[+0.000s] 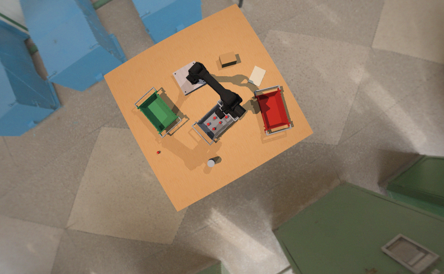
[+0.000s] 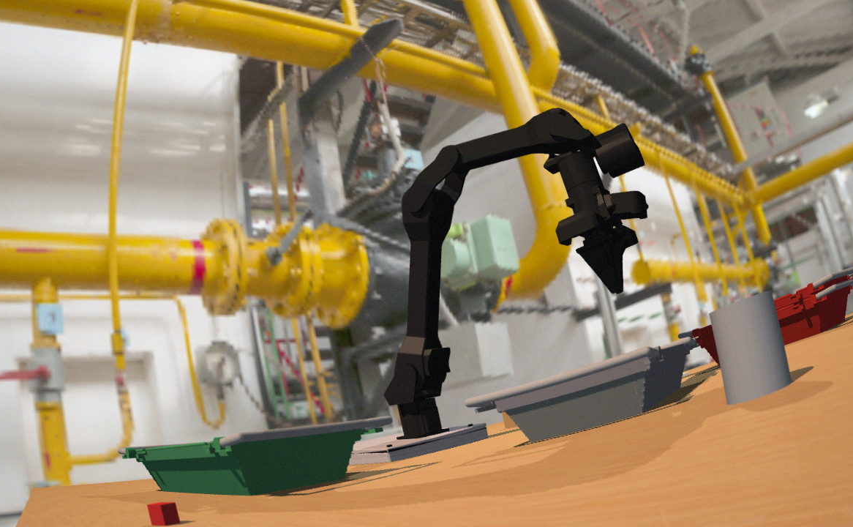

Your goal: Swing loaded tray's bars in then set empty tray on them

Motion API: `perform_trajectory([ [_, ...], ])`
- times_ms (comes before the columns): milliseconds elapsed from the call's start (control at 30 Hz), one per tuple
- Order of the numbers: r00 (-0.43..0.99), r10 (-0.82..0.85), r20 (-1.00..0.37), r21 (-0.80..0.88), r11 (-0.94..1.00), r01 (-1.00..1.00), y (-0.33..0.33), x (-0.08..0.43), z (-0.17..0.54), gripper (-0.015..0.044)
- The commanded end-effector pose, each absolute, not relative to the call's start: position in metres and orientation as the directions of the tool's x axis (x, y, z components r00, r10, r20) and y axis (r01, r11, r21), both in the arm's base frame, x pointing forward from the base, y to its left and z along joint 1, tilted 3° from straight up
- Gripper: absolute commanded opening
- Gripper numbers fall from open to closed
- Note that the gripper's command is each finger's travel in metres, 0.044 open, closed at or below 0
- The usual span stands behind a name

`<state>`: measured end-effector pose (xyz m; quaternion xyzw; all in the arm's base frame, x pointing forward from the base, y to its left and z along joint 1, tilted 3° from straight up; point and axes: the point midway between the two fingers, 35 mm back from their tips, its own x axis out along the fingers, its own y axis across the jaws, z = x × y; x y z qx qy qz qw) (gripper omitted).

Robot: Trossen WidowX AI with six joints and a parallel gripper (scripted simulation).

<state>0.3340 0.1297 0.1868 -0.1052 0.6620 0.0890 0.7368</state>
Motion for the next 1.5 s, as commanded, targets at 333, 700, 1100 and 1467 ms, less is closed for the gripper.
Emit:
perform_trajectory([
  [333, 0.087, -0.025, -0.996, 0.074, 0.319, 0.945, 0.014, 0.397, 0.164, 0.0087],
  [700, 0.094, -0.032, -0.995, 0.094, -0.61, 0.787, -0.072, 0.416, 0.153, 0.0087],
  [1100, 0.098, -0.039, -0.994, 0.068, -0.946, 0.316, -0.128, 0.418, 0.146, 0.0087],
  [1467, 0.098, -0.039, -0.994, 0.068, -0.946, 0.316, -0.129, 0.419, 0.138, 0.0087],
])
